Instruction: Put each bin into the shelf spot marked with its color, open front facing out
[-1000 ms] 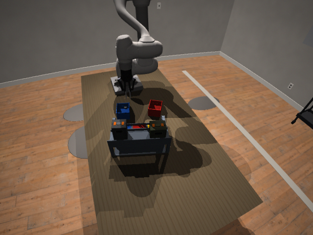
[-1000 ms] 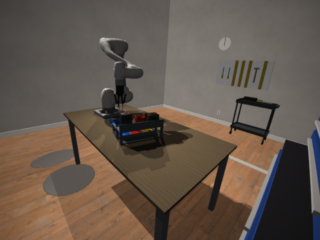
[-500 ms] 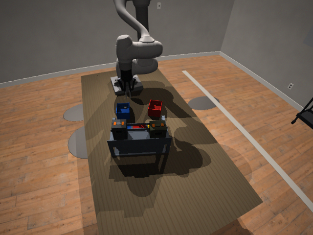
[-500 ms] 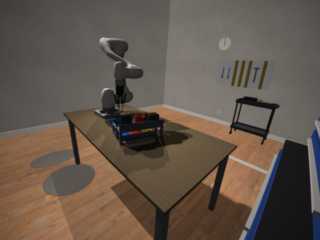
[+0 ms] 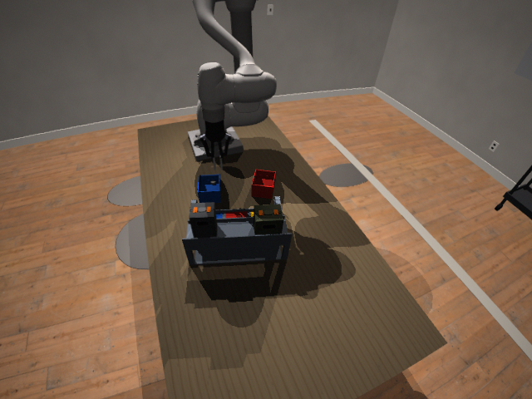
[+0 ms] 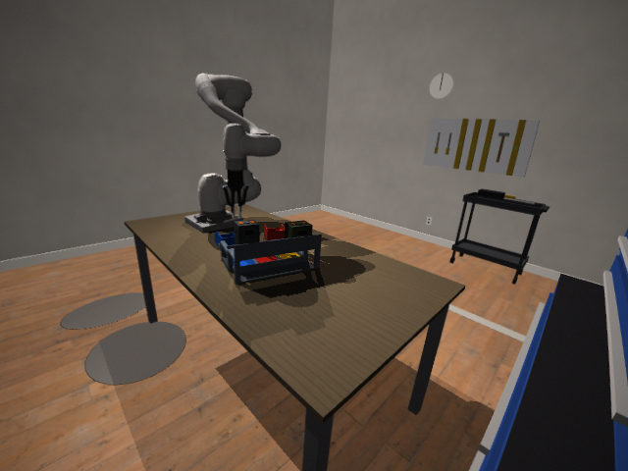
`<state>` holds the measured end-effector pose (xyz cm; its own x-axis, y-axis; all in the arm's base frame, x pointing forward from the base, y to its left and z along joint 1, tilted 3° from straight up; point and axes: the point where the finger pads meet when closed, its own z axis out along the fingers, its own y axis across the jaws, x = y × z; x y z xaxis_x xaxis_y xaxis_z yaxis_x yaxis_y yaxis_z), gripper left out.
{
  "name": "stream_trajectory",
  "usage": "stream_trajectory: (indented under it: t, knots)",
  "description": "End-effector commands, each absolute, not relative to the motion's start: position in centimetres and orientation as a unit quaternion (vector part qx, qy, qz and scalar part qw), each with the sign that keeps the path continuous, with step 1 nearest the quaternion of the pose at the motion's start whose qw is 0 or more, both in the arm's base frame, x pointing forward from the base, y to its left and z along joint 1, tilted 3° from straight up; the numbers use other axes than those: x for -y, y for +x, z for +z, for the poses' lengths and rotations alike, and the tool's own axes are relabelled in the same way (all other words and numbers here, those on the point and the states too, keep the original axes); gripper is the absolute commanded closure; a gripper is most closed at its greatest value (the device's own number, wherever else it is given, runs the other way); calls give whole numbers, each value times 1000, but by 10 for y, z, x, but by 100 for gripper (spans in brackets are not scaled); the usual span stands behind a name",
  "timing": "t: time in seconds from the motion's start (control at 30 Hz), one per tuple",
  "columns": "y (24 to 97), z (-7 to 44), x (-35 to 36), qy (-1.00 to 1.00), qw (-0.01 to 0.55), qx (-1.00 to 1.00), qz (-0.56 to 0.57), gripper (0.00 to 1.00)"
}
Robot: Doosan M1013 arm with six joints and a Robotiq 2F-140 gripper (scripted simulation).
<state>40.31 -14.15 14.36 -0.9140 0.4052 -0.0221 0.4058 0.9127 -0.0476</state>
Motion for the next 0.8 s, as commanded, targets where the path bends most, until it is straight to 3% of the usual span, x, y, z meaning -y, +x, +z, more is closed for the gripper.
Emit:
stream_trajectory:
  t: [0.0,0.77]
  knots:
    - [403,137,142,207,6,-978,-26,76]
    - [403,99,144,207,6,-978,-26,76]
